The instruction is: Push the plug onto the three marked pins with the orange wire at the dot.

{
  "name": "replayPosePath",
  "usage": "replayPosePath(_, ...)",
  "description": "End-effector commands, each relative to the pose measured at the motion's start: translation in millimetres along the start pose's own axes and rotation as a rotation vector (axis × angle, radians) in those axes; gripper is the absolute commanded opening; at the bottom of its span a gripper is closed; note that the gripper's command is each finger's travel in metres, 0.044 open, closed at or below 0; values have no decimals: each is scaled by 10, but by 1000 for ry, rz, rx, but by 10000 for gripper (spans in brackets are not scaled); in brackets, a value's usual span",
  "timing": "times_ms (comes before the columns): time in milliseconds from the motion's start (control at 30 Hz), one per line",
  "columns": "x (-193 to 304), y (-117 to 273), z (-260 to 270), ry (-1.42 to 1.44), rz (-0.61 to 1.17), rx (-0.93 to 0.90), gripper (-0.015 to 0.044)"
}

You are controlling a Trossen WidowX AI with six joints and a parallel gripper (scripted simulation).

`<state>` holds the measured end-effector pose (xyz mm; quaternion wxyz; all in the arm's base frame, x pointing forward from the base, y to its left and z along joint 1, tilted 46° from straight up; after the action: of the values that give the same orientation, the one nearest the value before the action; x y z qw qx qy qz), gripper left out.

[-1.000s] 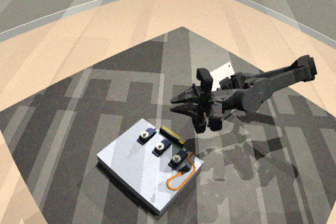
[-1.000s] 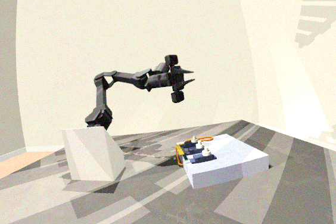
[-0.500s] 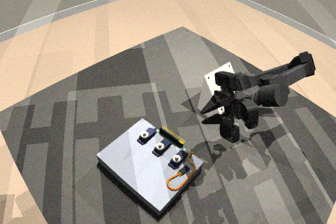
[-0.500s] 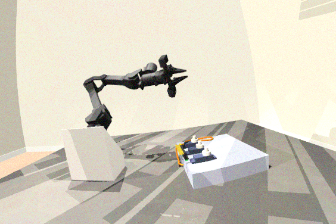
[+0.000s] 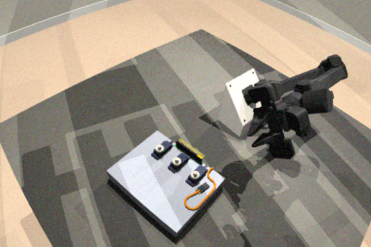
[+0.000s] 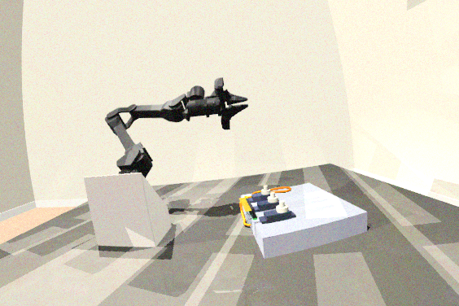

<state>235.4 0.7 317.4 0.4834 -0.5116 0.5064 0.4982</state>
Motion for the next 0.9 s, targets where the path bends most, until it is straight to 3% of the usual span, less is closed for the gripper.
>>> replayPosePath(0,46,-153,38,-19,96,-61,115)
replayPosePath(867,729,-1073,280,-239,858,-444,115)
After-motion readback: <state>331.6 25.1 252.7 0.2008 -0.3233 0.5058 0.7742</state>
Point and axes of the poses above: the point midway between the two fingers, 35 mm back from their tips, its own y axis back along the fingers, its own z axis across the jaws, x = y × z, the point moved 9 cm from there along y, back along the fingers, and after that the axes turned 1 degree about y, right-handed, at the moved point
